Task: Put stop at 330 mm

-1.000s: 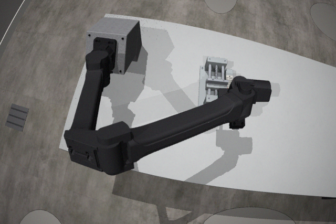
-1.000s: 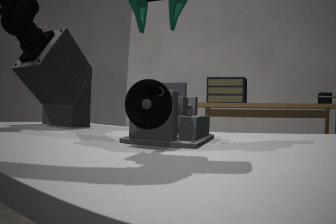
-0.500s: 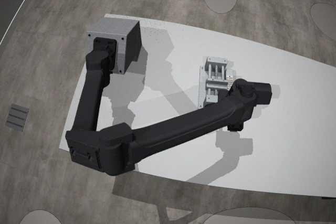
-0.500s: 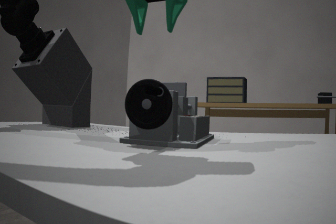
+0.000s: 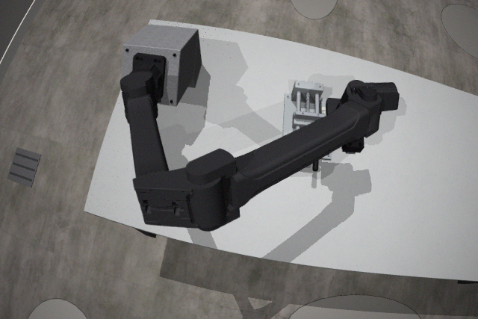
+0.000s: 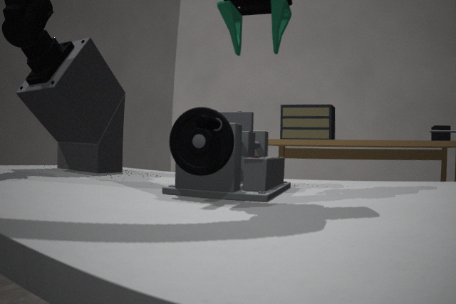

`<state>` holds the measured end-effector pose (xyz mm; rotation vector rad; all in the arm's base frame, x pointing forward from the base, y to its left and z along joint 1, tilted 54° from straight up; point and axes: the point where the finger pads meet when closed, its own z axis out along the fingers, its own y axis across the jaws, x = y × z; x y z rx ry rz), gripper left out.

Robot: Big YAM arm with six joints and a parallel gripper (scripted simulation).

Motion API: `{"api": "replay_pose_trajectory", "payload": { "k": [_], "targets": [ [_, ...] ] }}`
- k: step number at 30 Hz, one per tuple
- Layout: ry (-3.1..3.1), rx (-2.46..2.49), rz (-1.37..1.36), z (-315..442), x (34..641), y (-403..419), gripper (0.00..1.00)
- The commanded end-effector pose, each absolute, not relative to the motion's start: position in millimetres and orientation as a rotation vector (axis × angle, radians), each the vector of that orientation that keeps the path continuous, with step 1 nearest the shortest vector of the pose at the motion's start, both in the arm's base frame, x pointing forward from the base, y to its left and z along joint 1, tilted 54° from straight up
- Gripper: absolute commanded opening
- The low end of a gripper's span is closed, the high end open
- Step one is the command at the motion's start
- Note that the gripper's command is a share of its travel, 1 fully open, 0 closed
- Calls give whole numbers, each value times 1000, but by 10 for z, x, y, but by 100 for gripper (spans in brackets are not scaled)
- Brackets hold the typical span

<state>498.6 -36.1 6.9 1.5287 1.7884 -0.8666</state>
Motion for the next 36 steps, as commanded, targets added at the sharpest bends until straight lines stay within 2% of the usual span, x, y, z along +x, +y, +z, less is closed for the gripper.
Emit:
{"api": "replay_pose_trajectory", "payload": {
  "k": [1,6,12,16,21,36],
  "targets": [
    [1737,1575,-853,-6,5085,-346,53],
    [1714,1589,-834,50,5032,-431,53],
    [1756,1562,-886,-295,4962,-695,53],
    [1784,1519,-864,-298,4988,-483,53],
    [1756,1563,-884,-288,4963,-697,53],
    [1763,1553,-879,-288,4970,-647,53]
  ]
}}
